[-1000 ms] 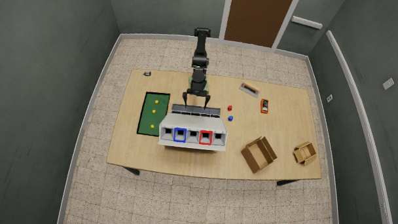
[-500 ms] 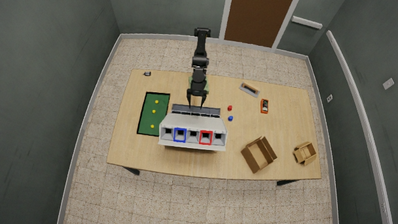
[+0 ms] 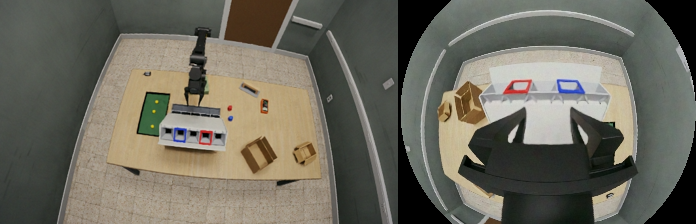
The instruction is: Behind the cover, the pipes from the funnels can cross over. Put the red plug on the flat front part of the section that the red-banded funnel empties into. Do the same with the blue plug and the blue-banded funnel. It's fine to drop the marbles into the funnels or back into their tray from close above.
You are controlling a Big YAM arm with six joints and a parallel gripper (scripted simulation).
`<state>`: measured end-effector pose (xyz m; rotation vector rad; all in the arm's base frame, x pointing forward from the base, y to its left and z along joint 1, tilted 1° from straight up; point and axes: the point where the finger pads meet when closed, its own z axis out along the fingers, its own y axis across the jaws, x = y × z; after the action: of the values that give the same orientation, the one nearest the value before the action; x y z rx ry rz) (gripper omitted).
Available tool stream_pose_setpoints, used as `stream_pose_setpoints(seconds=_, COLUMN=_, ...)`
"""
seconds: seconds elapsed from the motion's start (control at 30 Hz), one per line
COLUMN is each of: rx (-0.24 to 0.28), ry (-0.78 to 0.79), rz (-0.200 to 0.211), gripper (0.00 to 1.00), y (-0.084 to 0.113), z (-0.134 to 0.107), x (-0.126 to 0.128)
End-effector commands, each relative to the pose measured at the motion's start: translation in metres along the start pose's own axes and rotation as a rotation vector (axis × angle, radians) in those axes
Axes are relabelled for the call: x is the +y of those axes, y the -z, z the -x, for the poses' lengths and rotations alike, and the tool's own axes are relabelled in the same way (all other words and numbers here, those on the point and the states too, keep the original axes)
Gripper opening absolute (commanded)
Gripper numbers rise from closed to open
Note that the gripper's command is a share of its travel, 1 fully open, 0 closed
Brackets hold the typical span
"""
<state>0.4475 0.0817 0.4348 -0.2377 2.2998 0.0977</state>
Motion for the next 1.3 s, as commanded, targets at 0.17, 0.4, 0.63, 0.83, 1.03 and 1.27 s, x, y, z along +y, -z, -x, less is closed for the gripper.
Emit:
stream_pose_setpoints(seconds=0.17, rx=0.073, ry=0.006, rz=-0.013, gripper=0.56, y=-0.002, z=-0.033, x=-0.026)
stream_pose_setpoints(seconds=0.4, rx=0.145, ry=0.005, rz=-0.013, gripper=0.56, y=-0.001, z=-0.072, x=-0.054)
stream_pose_setpoints(seconds=0.63, rx=0.239, ry=0.002, rz=-0.009, gripper=0.56, y=-0.009, z=-0.115, x=-0.085)
stream_pose_setpoints(seconds=0.83, rx=0.327, ry=-0.004, rz=-0.002, gripper=0.56, y=-0.017, z=-0.156, x=-0.114)
stream_pose_setpoints(seconds=1.03, rx=0.422, ry=-0.006, rz=0.000, gripper=0.56, y=-0.019, z=-0.204, x=-0.150)
stream_pose_setpoints(seconds=1.27, rx=0.506, ry=-0.007, rz=0.000, gripper=0.56, y=-0.021, z=-0.247, x=-0.181)
